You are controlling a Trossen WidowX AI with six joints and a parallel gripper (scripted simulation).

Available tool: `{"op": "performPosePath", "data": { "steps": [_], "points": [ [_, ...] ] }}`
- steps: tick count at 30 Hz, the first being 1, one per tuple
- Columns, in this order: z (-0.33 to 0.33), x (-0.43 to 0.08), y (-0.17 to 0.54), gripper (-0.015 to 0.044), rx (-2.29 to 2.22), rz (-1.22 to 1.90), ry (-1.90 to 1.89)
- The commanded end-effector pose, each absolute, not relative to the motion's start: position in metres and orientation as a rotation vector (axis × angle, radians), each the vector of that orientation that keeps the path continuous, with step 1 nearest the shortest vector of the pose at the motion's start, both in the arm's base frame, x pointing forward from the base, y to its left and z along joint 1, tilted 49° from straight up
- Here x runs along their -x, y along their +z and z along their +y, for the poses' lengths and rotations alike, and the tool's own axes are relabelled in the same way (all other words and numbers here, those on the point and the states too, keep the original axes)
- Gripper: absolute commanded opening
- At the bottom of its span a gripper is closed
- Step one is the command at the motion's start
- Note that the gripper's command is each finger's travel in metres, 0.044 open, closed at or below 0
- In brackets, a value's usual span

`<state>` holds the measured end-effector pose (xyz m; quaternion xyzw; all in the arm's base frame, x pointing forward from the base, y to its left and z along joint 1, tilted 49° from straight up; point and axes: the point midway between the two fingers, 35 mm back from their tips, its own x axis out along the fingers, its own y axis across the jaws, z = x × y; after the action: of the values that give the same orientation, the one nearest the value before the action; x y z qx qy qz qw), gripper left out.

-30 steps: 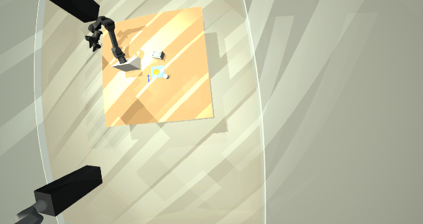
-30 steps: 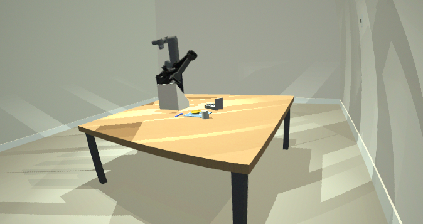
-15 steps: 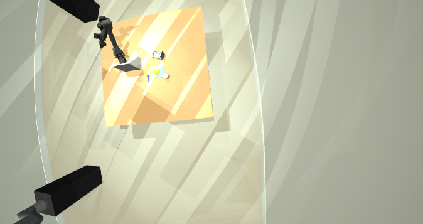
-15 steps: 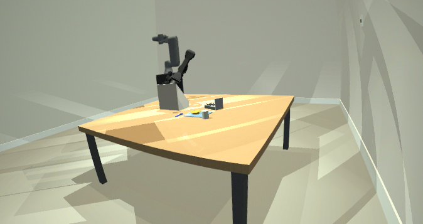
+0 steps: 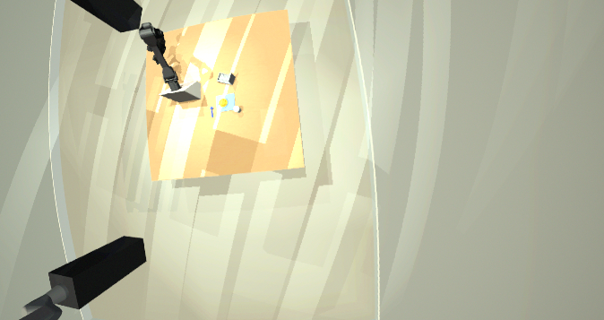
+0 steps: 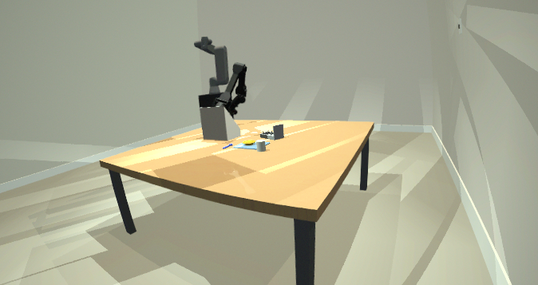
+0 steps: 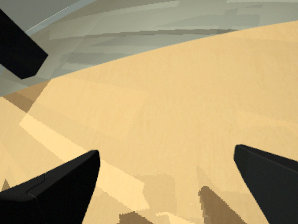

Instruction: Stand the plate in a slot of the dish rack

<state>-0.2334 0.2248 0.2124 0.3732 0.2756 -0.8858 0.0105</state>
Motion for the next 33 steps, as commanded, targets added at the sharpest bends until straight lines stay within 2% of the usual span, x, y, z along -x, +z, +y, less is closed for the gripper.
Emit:
{"op": "performPosePath", "data": {
  "steps": [1,28,33],
  "points": [
    [0.243,0.217,0.213,0.0400,-1.225,0.835,-2.830],
    [0.333,0.073,0.219,0.0400,-1.619,0.561,-3.262],
    [0.342,0.040,0.234,0.0400,-1.681,0.649,-3.333]
  ]
}}
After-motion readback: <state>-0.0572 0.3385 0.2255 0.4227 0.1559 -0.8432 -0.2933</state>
